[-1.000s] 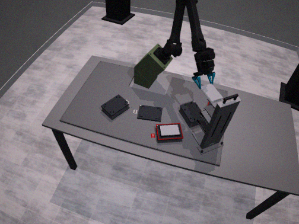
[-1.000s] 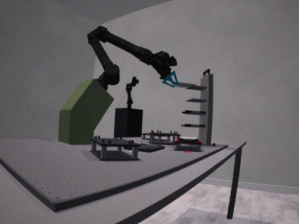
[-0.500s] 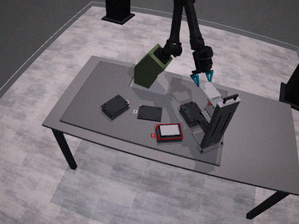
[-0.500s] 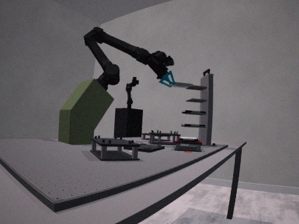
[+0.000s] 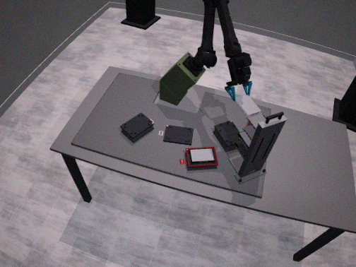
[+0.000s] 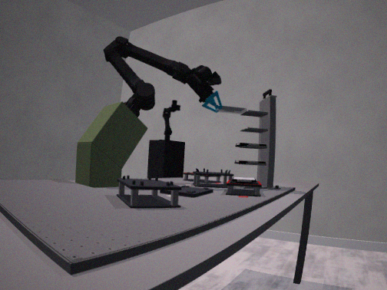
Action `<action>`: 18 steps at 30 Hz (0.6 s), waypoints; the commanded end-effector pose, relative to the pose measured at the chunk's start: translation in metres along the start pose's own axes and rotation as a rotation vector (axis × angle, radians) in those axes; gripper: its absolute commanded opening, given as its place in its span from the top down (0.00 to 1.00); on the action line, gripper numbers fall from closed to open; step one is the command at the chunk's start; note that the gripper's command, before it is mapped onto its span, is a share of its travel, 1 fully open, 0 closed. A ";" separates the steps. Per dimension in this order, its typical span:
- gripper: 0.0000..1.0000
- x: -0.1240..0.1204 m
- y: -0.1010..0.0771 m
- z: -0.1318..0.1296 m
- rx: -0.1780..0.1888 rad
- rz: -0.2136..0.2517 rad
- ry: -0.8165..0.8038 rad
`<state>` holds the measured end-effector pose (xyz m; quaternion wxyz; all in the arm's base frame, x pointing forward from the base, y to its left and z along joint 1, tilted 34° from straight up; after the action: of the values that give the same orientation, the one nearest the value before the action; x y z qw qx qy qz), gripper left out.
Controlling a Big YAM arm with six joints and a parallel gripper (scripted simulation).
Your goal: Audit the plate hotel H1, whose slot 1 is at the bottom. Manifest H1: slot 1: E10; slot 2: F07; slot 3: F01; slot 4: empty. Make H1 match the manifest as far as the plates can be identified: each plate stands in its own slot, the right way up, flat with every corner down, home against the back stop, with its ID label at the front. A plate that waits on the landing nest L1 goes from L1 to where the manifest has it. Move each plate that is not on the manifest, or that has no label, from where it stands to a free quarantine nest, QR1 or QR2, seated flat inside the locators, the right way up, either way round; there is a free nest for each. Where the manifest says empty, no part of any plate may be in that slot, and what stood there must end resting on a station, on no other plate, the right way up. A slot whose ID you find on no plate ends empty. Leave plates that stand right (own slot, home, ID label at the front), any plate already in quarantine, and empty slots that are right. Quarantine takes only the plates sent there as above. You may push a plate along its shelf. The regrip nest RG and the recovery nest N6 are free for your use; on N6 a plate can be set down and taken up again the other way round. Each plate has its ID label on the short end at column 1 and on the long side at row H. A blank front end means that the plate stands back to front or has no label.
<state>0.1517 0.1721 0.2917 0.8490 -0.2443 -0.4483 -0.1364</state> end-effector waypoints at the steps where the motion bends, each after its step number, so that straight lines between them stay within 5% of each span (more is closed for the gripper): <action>1: 0.14 0.005 -0.007 0.002 0.002 -0.022 -0.008; 2: 0.14 0.017 -0.011 0.009 0.014 -0.047 -0.018; 18: 0.14 -0.009 -0.020 0.000 0.001 -0.021 -0.012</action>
<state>0.1383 0.1587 0.2827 0.8493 -0.2442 -0.4477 -0.1366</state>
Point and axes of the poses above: the point where the finger pads meet when closed, its own y axis out along the fingers, its own z axis across the jaws, x = y × z, the point moved 10 cm from there along -y, back along the fingers, and after that the axes turned 8 degrees about y, right-handed, at the moved point
